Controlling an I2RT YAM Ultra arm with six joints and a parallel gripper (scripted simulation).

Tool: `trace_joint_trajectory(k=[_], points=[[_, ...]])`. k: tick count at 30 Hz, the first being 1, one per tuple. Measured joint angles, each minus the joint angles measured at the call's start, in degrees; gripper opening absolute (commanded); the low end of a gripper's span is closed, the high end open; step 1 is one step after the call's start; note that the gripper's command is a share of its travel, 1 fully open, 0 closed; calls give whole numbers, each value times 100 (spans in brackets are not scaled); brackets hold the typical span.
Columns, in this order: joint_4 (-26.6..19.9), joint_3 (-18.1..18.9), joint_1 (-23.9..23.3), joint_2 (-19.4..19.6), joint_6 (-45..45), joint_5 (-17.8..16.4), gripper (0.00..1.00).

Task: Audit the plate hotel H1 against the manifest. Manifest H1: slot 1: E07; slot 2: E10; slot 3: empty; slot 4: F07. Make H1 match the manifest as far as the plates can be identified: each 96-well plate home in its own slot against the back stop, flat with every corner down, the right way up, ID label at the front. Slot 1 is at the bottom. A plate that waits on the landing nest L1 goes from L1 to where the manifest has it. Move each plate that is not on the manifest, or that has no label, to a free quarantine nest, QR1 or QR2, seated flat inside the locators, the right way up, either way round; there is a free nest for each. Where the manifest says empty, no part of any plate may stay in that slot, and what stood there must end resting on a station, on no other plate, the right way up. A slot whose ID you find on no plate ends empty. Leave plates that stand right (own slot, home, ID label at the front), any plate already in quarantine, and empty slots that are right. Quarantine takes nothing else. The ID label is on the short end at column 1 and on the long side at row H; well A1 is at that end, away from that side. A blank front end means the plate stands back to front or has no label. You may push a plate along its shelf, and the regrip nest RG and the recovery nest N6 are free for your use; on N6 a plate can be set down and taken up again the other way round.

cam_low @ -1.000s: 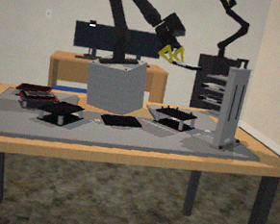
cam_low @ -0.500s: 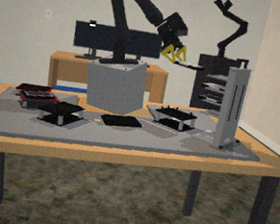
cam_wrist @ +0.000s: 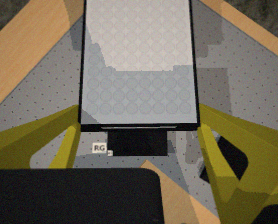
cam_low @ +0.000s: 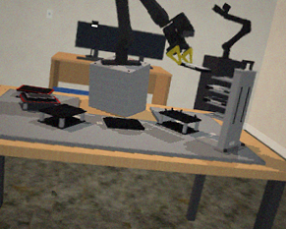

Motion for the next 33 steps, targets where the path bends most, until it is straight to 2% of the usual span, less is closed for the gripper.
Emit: trace_joint_trajectory(k=[33], points=[[166,540,-289,614,-221,-188,86]])
